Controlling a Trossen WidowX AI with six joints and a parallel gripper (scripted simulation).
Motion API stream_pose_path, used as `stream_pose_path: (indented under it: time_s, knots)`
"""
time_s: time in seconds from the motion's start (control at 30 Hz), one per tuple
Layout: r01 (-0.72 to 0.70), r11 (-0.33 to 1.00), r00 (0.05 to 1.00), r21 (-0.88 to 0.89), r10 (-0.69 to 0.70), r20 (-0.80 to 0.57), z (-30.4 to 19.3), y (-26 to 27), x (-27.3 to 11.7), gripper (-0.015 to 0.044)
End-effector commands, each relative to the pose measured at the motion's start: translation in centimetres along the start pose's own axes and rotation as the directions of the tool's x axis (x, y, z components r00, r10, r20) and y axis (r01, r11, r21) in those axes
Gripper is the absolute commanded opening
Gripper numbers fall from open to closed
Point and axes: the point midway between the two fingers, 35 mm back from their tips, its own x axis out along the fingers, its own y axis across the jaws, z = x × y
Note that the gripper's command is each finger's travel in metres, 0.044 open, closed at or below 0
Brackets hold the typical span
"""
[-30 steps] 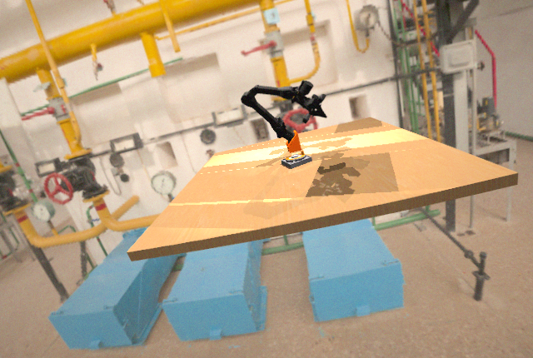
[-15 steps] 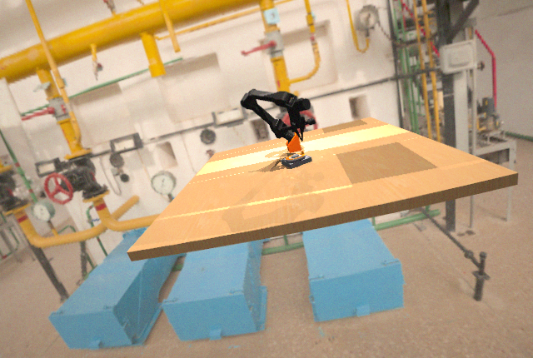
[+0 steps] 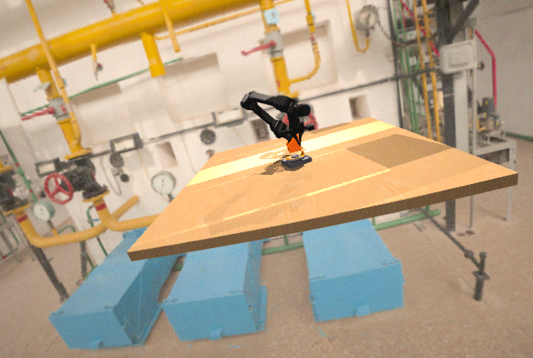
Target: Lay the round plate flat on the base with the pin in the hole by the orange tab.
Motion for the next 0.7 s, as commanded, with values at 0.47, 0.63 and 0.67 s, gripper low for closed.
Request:
stream_pose_path:
  time_s: [0.47, 0.63, 0.67]
  knots:
    - [0.017, 1.000, 1.000, -0.013, -0.017, -0.014, 0.0, 0.2, 3.4, 0.0000]
    - [0.017, 1.000, 1.000, -0.013, -0.017, -0.014, 0.6, 0.6, 3.4, 0.0000]
    - [0.017, 1.000, 1.000, -0.013, -0.017, -0.014, 0.7, 0.7, 3.4, 0.0000]
